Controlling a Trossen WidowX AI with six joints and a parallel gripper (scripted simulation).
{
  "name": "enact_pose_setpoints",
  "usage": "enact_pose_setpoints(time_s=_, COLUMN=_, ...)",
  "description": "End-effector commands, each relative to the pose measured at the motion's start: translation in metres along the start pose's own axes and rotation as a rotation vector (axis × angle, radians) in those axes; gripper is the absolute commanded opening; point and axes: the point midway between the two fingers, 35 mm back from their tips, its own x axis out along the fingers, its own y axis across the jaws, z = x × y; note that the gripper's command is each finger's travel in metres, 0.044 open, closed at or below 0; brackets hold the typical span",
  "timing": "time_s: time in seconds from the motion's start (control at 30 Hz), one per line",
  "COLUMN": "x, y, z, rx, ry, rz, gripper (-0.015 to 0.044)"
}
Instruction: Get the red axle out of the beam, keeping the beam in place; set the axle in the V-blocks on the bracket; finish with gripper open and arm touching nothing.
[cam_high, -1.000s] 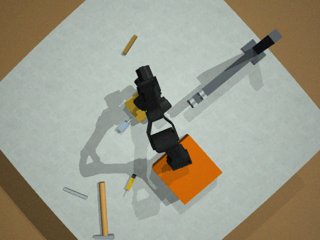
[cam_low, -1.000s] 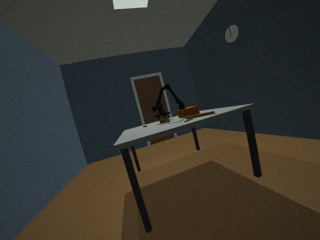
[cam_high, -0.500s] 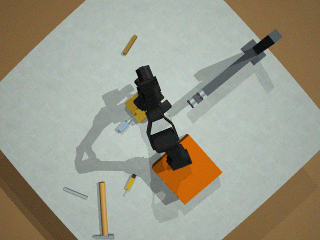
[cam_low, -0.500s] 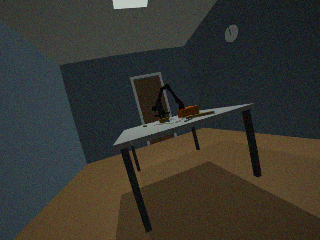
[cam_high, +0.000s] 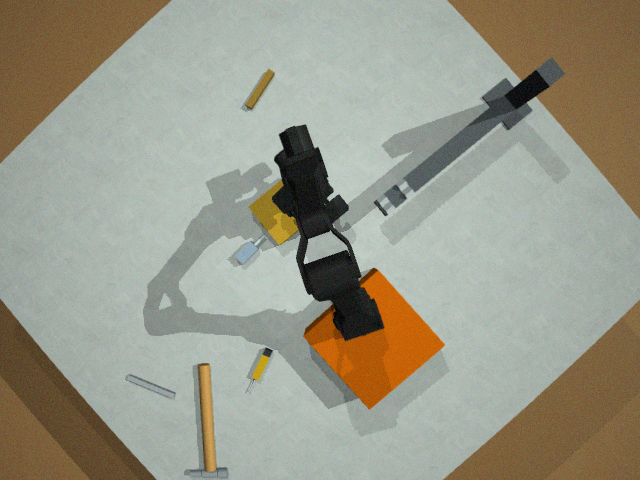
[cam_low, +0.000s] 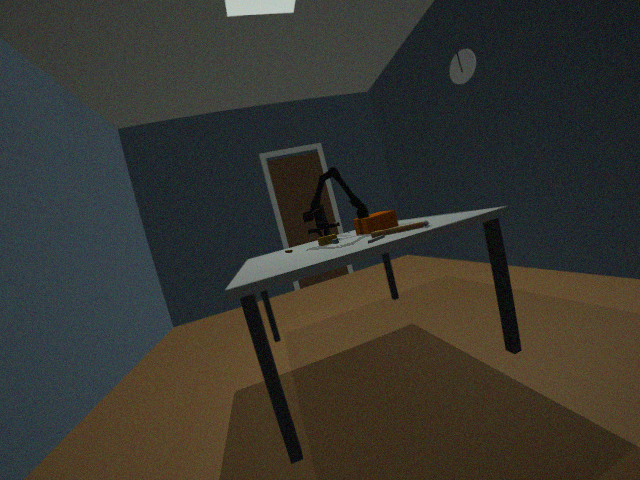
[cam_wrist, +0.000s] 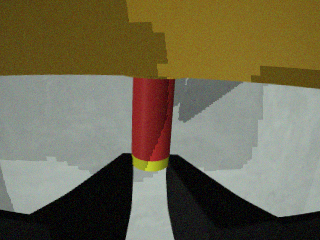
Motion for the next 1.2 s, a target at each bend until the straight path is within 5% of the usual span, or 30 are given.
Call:
enact_pose_setpoints(time_s=0.0, x=-0.001, y=-0.003, z=-0.008, rx=-0.004, ry=0.004, rz=-0.006, gripper=0.0)
enact_pose_setpoints(time_s=1.17, x=0.0, y=-0.001, z=-0.065, rx=-0.003, ry=0.007, rz=-0.005, gripper=0.0)
